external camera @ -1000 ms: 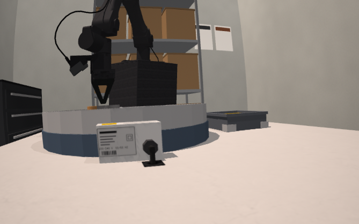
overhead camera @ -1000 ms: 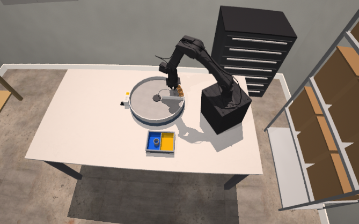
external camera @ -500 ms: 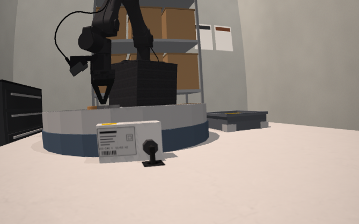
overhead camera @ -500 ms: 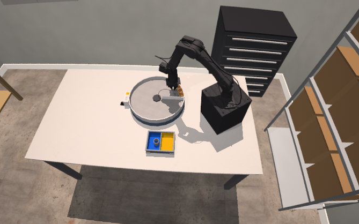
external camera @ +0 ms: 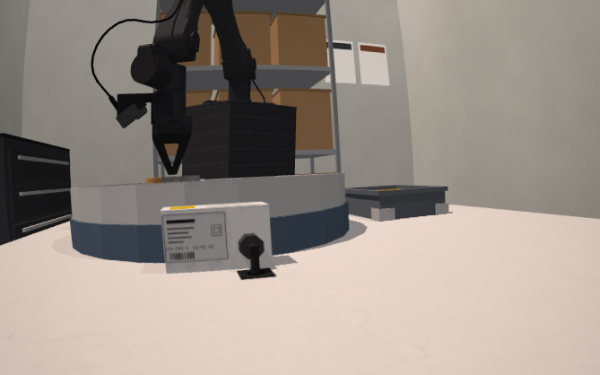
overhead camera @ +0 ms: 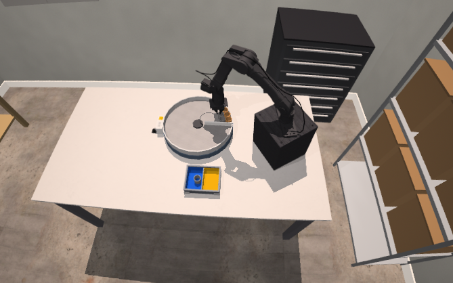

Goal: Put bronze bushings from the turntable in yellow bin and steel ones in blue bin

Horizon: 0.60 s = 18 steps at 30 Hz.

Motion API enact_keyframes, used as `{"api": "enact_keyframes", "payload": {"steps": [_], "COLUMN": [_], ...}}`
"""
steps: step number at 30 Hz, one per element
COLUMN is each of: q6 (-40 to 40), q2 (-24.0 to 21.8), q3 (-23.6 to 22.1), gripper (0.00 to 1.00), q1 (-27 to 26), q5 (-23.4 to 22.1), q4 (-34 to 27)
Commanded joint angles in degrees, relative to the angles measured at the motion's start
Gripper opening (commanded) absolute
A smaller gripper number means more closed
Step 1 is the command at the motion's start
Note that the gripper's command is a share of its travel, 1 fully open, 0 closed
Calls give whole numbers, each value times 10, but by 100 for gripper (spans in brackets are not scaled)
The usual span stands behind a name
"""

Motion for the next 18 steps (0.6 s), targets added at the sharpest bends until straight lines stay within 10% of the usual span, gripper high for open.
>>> {"api": "enact_keyframes", "payload": {"steps": [1, 18], "q6": [-3, -3], "q2": [-3, 4], "q3": [-2, -1], "gripper": [14, 14], "q1": [-7, -7], "q5": [2, 2], "q4": [-1, 3]}}
